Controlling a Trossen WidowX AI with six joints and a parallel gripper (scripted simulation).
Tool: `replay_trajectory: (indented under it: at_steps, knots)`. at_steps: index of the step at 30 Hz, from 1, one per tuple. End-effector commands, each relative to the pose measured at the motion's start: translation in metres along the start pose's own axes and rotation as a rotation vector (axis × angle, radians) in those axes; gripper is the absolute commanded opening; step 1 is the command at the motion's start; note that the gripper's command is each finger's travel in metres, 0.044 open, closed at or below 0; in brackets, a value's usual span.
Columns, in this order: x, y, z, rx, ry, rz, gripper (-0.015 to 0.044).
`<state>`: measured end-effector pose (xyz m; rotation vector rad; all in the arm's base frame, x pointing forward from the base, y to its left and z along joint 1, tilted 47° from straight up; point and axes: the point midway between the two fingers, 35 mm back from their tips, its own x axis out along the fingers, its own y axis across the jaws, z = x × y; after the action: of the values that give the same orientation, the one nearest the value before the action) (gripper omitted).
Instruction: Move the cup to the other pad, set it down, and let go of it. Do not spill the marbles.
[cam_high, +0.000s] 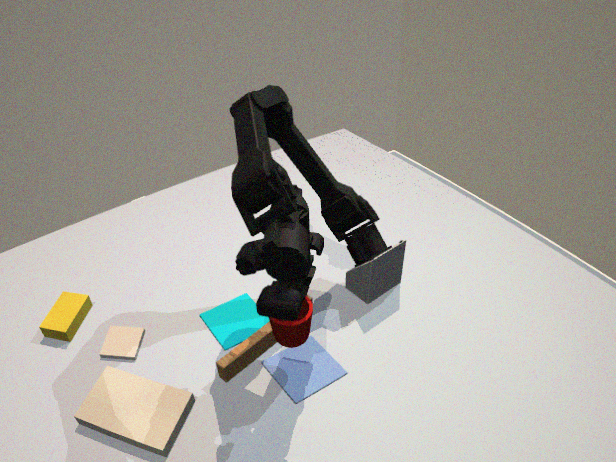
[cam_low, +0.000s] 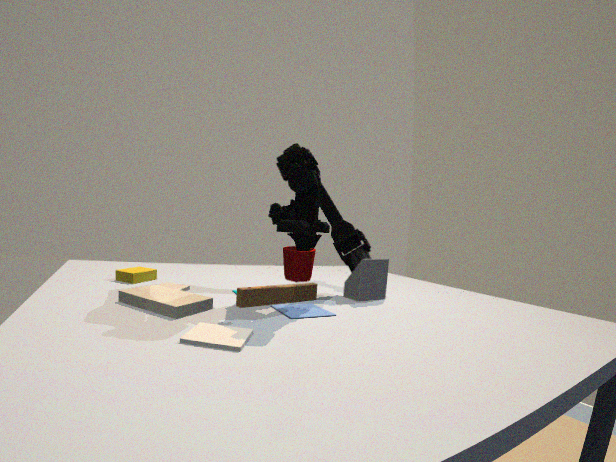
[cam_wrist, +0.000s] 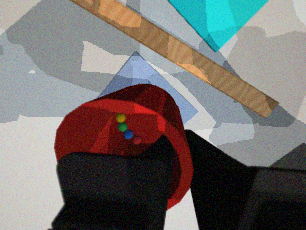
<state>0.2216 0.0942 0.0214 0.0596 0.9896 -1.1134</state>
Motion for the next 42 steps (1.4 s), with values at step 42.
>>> replay_trajectory:
  at_steps: [42]
  knots:
    - [-0.004, -0.055, 0.104, -0.007, -0.008, -0.004, 0.0]
